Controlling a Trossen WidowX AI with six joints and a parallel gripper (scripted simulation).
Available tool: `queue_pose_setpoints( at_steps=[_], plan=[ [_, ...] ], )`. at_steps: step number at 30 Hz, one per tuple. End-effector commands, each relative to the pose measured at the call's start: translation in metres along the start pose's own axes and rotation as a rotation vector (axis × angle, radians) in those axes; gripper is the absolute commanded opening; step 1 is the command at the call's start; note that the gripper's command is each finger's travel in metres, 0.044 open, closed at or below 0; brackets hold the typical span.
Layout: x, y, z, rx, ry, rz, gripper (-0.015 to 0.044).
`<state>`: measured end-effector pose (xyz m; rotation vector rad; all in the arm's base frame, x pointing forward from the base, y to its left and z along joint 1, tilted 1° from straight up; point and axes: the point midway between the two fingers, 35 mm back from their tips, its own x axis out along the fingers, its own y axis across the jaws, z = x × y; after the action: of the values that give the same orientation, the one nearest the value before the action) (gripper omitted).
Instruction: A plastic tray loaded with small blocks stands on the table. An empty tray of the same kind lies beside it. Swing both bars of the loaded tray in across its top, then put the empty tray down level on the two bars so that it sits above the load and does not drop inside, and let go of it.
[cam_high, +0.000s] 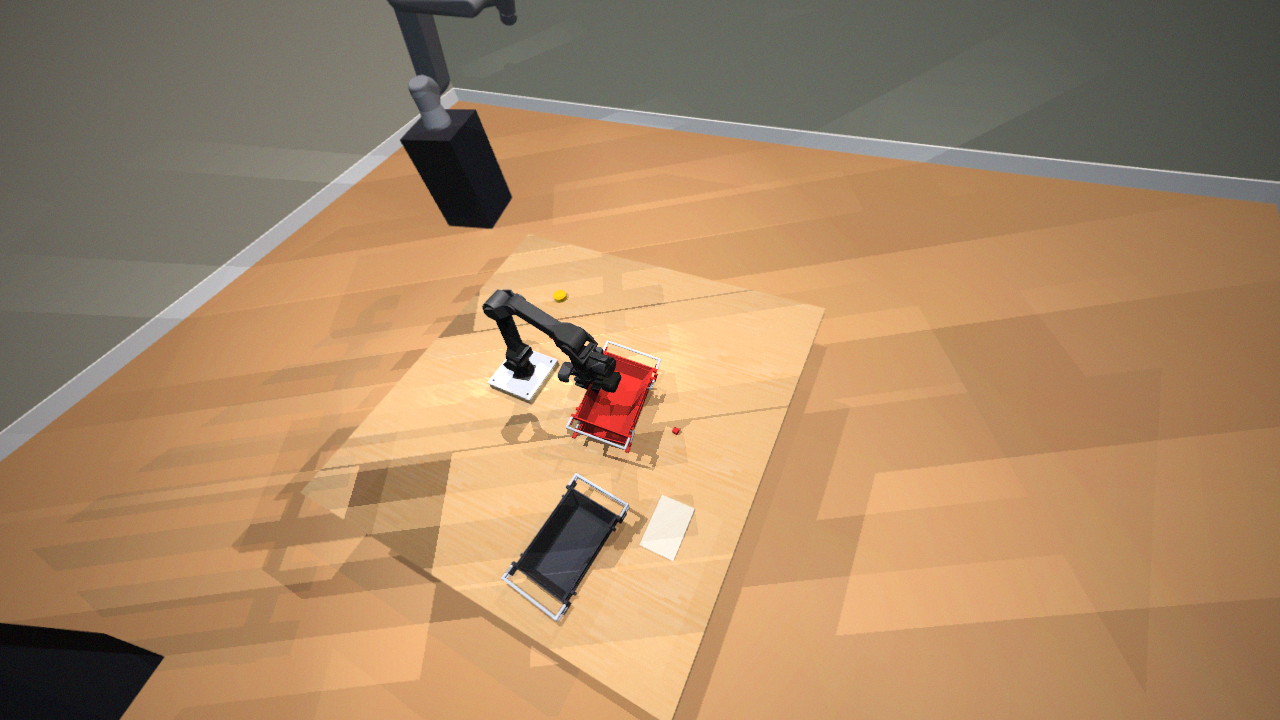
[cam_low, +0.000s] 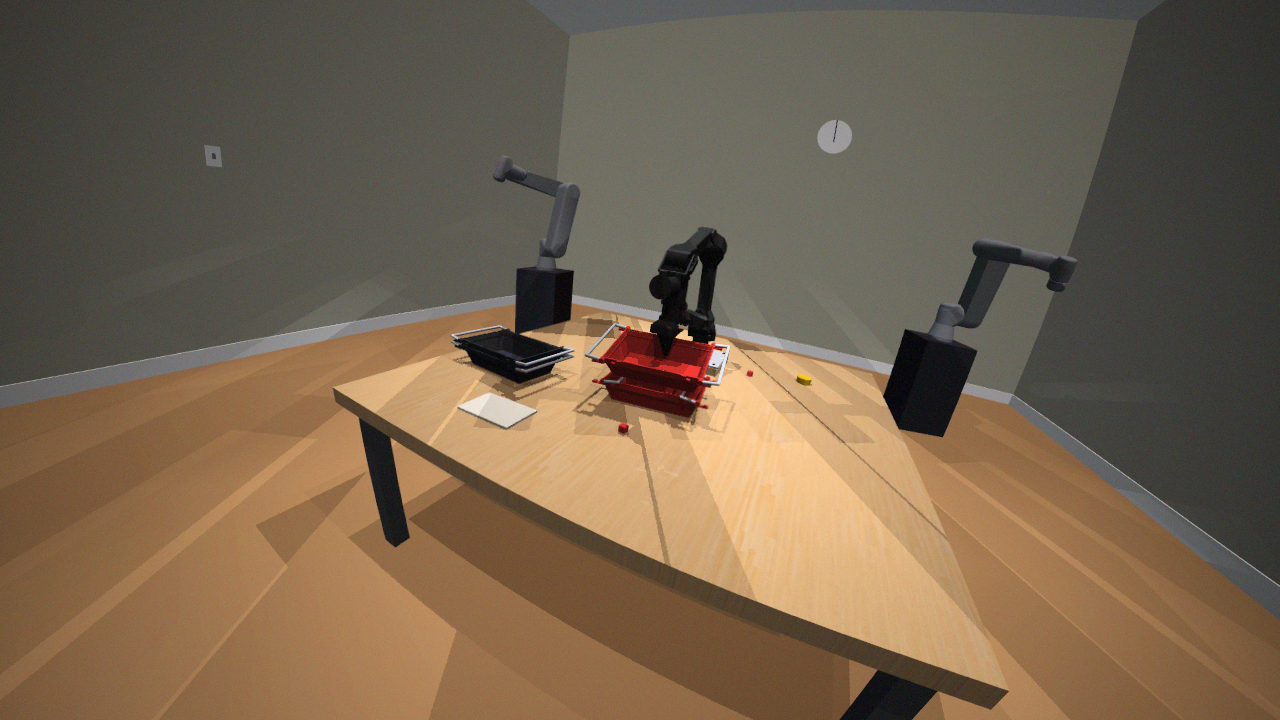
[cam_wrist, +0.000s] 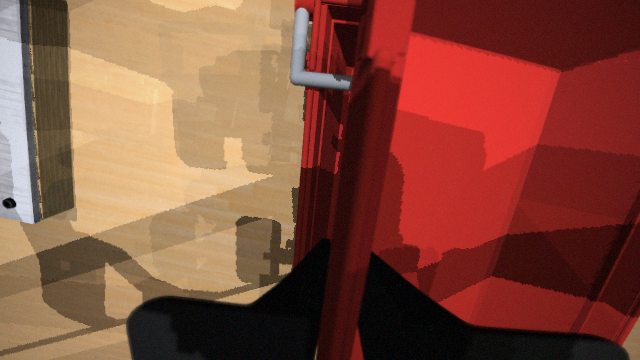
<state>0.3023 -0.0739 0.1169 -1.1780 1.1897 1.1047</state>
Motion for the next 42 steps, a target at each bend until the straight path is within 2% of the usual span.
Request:
queue_pose_setpoints(
  at_steps=[1,42],
  plan=[
    [0.004,0.005,0.0,-0.005,0.002,0.023,0.0],
    [0.011,0.009,0.0,-0.005,0.002,0.023,0.0]
  ],
)
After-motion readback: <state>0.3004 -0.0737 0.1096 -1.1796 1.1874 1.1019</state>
